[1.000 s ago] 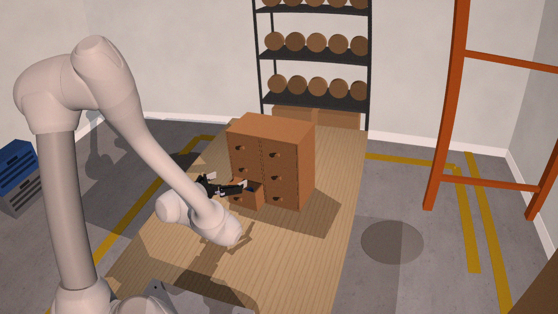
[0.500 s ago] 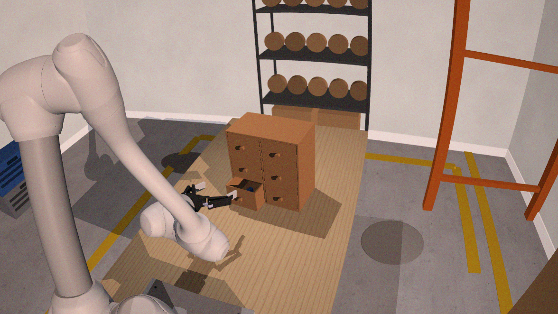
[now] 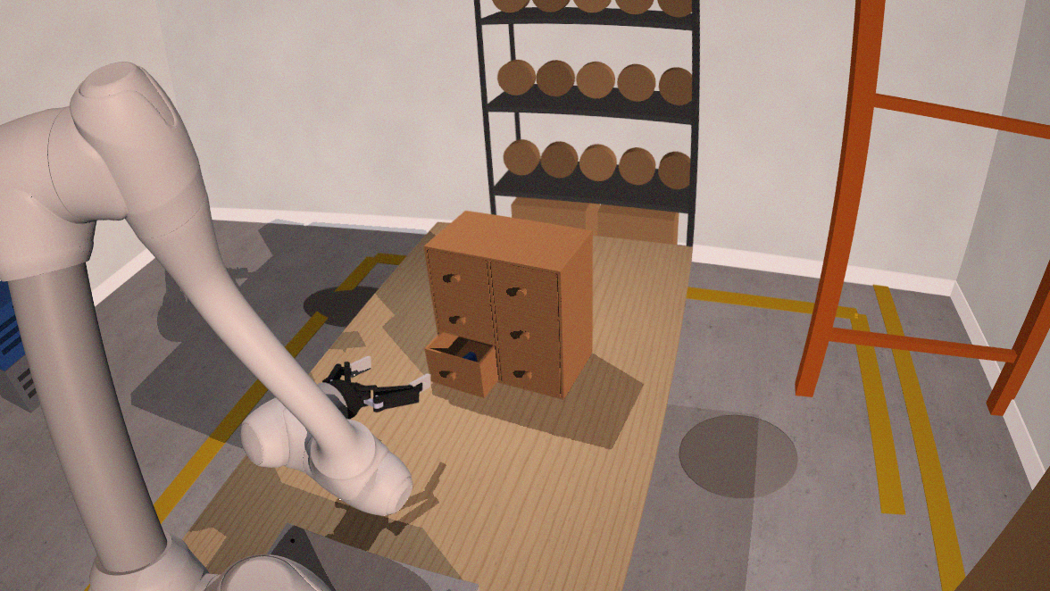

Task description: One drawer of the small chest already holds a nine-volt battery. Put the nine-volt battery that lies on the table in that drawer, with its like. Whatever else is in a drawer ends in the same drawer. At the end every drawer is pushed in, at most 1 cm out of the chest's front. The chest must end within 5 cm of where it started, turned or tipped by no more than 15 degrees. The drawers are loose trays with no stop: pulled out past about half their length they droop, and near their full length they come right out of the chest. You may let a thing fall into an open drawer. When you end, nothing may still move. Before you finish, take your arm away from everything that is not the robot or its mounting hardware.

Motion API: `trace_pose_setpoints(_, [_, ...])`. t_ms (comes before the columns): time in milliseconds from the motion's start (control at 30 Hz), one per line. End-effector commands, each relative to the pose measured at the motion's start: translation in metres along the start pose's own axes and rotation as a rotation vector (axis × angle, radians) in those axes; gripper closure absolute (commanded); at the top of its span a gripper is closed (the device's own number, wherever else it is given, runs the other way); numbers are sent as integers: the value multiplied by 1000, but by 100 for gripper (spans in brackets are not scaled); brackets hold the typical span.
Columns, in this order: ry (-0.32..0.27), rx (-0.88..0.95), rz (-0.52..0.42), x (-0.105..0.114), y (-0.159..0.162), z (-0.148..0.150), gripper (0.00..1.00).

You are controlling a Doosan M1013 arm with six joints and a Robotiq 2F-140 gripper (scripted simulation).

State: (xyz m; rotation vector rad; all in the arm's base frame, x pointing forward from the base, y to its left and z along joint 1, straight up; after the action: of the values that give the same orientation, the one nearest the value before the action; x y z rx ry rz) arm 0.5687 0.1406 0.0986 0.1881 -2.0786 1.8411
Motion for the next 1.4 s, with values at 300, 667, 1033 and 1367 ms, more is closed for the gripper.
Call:
trace_pose_setpoints(300, [7, -12, 2, 12, 3, 2, 0])
trace_pose_setpoints(667, [8, -12, -10, 12, 2, 2, 0])
trace_pose_setpoints(1033, [14, -12, -68, 13, -2, 2, 0])
trace_pose_setpoints(1367, [29, -13, -215, 13, -14, 1, 0])
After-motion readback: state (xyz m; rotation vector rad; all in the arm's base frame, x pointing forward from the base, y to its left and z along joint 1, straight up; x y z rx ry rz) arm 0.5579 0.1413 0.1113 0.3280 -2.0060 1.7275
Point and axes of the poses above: the point where the finger pads meet when closed, its own x axis back along the fingers, its own z axis across the jaws, y = z × x, the point moved 5 cm from there along x, back along the fingers, and after that the axes turned 6 degrees about -x, right-handed, at the moved point
